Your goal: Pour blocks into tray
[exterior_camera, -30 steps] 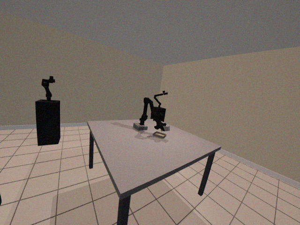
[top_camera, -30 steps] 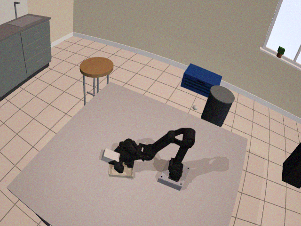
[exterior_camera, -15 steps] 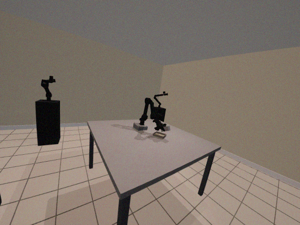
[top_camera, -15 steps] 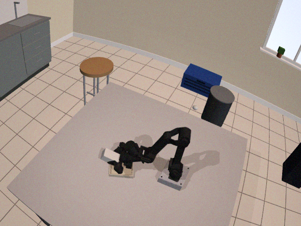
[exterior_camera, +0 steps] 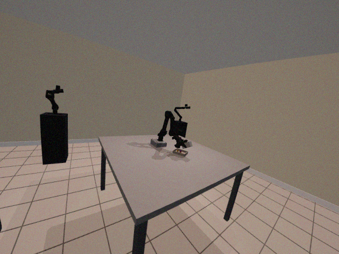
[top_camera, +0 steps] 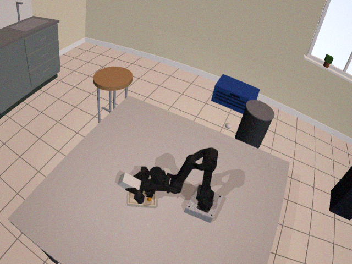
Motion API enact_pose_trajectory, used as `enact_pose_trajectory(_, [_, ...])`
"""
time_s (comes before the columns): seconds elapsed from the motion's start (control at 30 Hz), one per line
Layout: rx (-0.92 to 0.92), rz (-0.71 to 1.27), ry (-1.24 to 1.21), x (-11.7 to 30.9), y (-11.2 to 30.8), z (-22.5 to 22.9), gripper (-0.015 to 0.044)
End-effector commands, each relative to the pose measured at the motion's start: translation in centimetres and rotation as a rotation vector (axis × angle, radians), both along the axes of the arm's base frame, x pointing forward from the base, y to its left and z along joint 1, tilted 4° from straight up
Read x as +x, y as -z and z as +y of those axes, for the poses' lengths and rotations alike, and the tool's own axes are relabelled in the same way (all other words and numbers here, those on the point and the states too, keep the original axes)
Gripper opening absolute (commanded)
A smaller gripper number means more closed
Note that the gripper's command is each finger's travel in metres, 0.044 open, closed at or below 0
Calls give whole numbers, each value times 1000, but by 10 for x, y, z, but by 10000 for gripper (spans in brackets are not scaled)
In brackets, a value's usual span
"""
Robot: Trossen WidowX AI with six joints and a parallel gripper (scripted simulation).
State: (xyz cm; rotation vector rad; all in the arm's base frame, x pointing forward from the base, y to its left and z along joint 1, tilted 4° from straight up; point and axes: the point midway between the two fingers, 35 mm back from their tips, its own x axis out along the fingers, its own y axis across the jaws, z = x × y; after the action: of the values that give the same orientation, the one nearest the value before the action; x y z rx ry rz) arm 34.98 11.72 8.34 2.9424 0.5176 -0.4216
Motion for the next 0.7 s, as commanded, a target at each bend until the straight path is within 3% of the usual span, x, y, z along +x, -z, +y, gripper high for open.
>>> enact_pose_trajectory(0.0, [13, -22, 7, -2, 1, -1, 0])
enact_pose_trajectory(0.67, [60, -160, 11, -13, -8, -5, 0])
